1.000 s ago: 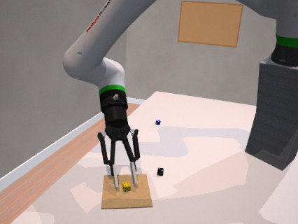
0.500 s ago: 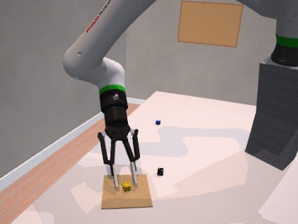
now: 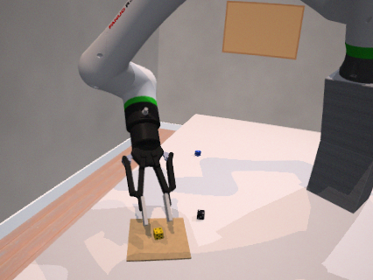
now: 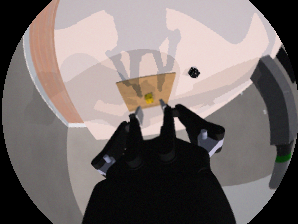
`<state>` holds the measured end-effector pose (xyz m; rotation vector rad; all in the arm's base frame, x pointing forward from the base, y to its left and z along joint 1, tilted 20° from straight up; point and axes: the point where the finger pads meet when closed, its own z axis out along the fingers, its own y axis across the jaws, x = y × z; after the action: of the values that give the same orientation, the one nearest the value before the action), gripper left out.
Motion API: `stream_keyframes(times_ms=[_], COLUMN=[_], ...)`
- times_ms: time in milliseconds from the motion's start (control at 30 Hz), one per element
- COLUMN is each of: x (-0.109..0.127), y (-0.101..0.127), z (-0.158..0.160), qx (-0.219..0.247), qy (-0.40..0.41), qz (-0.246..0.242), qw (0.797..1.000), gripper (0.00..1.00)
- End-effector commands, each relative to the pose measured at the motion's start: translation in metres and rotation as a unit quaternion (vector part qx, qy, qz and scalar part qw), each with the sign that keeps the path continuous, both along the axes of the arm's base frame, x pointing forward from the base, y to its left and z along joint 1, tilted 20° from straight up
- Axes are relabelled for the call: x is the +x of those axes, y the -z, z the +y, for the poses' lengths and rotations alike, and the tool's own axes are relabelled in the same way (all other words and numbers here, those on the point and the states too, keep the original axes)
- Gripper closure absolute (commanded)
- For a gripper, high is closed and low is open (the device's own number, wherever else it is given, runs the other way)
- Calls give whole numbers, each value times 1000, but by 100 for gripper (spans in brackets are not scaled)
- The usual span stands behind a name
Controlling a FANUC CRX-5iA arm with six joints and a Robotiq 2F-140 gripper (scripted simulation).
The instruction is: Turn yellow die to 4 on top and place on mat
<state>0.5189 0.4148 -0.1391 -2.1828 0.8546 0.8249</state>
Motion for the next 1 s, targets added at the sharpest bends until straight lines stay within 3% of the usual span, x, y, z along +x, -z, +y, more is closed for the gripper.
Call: stream_keyframes(times_ms=[0,367,733,967], x=[-1,-7,-8,-11], y=[-7,-37,-40,-40], z=[-2,-11,-12,-10], qx=[0,0,-2,-74], qy=[0,0,1,31], qz=[0,0,-1,-51], qw=[1000,1000,1000,995], gripper=[60,60,60,60])
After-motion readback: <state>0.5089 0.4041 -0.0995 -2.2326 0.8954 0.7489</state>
